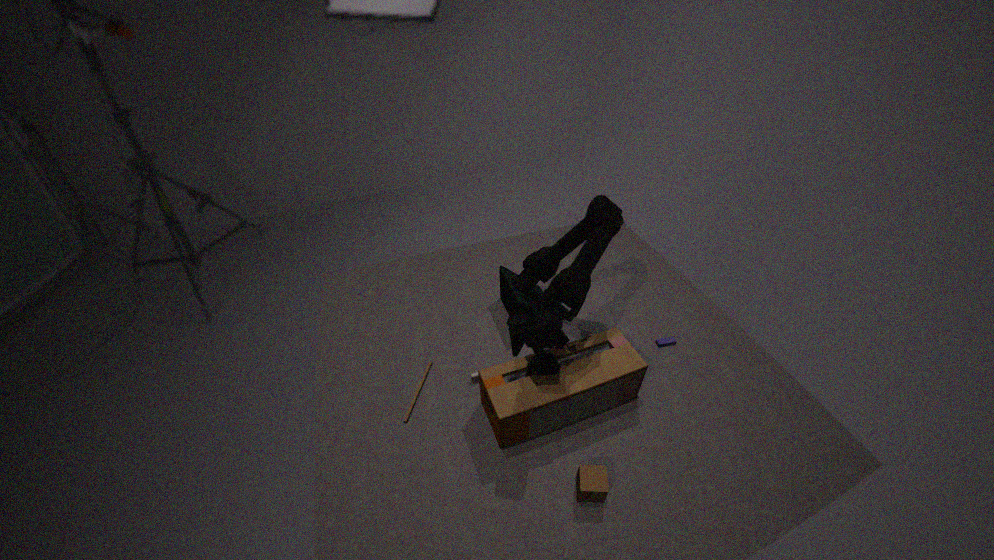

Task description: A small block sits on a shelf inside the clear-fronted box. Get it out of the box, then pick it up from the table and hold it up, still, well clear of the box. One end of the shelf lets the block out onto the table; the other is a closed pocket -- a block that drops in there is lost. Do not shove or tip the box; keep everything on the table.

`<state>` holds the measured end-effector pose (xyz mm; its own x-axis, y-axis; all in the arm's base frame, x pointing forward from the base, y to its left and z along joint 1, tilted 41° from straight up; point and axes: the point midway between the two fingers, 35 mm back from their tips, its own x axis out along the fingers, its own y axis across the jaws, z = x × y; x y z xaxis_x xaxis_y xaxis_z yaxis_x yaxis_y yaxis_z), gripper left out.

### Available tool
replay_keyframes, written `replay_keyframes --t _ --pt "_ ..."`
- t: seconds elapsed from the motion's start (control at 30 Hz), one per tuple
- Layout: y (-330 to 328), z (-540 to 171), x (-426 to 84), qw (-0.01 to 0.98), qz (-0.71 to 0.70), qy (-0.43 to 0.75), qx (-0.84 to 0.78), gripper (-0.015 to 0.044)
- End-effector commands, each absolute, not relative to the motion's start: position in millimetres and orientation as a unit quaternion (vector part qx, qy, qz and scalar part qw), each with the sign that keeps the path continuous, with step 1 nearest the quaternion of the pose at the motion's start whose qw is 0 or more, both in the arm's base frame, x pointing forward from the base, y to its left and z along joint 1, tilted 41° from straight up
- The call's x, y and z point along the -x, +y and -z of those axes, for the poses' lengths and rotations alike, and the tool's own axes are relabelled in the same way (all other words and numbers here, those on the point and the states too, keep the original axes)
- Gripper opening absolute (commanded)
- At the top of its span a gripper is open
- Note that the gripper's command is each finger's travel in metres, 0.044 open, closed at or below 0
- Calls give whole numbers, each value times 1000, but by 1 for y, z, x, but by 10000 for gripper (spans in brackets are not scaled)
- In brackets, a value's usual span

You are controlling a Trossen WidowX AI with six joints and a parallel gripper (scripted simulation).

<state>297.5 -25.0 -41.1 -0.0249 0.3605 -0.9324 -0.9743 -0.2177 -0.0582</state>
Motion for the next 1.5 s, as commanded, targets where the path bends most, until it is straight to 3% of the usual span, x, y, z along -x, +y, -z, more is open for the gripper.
replay_keyframes --t 0.0,0.57,0.97,1.0,1.13,1.47 --pt "-31 48 -298 524 -634 338 458 400" --pt "-57 71 -305 524 -633 338 459 400" --pt "-98 22 -314 533 -624 339 460 400" --pt "-98 23 -314 537 -621 344 455 374" --pt "-104 25 -311 619 -554 438 343 285" --pt "-119 34 -303 721 -276 633 -63 285"
